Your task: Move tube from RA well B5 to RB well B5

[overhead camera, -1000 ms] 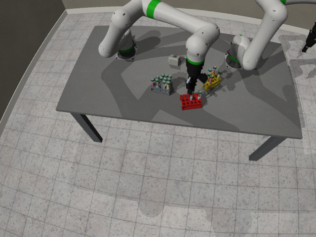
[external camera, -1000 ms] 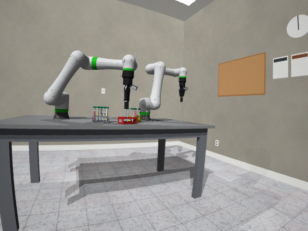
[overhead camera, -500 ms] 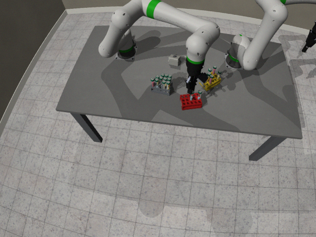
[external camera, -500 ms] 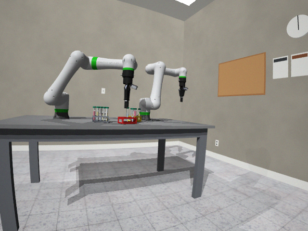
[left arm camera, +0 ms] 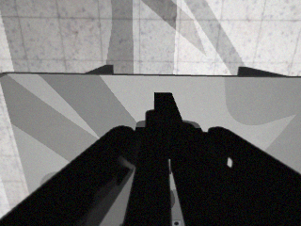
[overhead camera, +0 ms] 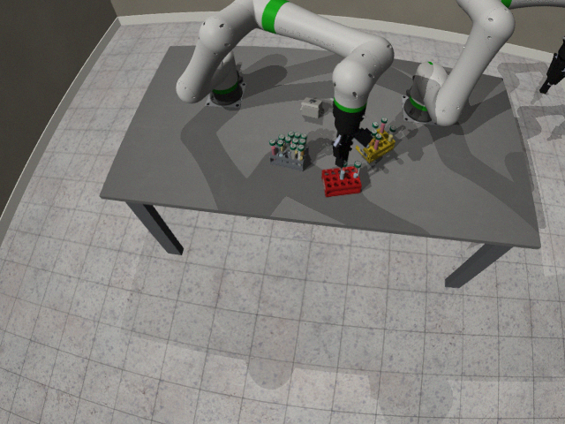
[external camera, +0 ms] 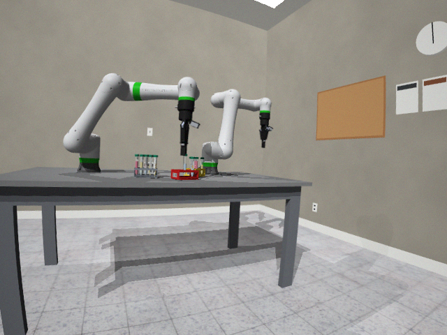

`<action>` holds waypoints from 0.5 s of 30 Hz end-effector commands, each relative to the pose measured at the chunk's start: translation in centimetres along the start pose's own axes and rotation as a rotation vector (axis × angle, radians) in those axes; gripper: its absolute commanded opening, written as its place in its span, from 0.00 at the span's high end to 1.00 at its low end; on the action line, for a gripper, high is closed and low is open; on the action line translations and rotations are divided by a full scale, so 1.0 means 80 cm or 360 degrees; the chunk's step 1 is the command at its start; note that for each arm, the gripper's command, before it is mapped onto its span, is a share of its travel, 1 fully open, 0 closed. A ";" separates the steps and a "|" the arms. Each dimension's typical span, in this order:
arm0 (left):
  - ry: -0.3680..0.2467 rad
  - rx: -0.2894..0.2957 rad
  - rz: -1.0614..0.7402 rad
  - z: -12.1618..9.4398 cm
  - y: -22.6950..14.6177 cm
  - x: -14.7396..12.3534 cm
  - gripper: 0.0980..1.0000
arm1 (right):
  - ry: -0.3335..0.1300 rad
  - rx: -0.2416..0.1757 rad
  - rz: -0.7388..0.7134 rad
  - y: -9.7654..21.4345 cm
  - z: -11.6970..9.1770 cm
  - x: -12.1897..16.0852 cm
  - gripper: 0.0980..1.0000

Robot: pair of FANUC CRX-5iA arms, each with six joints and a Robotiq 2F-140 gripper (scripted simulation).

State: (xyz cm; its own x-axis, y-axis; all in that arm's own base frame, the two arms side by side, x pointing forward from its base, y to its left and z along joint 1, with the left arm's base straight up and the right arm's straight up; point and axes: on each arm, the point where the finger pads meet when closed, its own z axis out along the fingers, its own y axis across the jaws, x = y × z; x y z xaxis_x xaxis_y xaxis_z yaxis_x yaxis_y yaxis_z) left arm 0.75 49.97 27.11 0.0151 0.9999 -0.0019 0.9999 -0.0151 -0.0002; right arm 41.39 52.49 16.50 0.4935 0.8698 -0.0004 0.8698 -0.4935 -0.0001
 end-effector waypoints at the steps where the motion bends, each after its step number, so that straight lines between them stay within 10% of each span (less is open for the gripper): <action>1: 0.0003 0.0000 0.0000 -0.001 0.000 0.000 1.00 | 0.0004 -0.0001 0.0000 0.000 -0.004 0.000 1.00; 15: 0.0003 0.0000 0.0000 -0.001 0.000 0.000 1.00 | 0.0004 -0.0001 0.0000 0.000 -0.021 0.000 1.00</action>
State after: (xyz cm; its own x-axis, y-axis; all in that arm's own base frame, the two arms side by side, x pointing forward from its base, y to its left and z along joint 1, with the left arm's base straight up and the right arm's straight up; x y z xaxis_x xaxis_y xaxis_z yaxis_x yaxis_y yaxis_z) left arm 0.75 49.97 27.11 0.0151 0.9999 -0.0019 0.9999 -0.0151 -0.0002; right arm 41.39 52.48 17.89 0.4934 0.8698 -0.0004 0.8698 -0.4934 -0.0001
